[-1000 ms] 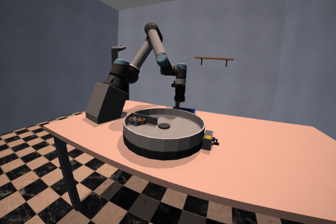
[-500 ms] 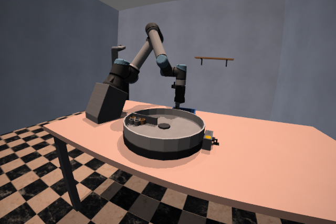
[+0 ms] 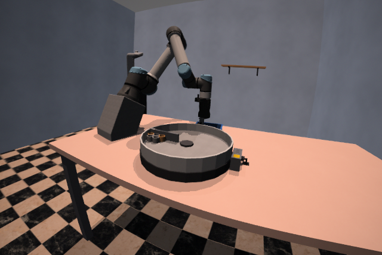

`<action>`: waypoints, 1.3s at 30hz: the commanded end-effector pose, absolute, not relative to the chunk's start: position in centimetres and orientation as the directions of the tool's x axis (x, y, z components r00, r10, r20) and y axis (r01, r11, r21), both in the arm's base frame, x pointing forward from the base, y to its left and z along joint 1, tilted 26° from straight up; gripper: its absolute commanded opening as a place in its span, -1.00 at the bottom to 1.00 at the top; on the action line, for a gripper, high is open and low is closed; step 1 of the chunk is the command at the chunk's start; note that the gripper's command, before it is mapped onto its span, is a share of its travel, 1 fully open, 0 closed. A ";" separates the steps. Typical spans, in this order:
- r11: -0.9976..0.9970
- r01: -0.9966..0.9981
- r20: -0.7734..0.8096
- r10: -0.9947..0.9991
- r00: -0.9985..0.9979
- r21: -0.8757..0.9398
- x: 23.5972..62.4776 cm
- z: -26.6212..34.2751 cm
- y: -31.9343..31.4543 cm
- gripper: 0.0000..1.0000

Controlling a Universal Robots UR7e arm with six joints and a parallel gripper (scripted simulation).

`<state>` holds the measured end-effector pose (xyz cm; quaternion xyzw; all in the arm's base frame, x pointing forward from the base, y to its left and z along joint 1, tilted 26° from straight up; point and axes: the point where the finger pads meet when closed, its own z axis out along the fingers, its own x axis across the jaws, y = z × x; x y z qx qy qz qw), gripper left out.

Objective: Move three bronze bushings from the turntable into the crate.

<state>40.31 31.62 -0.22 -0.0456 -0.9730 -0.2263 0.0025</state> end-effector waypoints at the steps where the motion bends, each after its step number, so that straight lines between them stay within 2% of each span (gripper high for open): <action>1: 0.893 0.090 0.024 0.088 -0.996 0.441 40.4 -0.3 31.7 -1.00; 39: 0.893 0.090 0.024 0.088 -0.996 0.441 40.4 -1.8 32.4 -1.00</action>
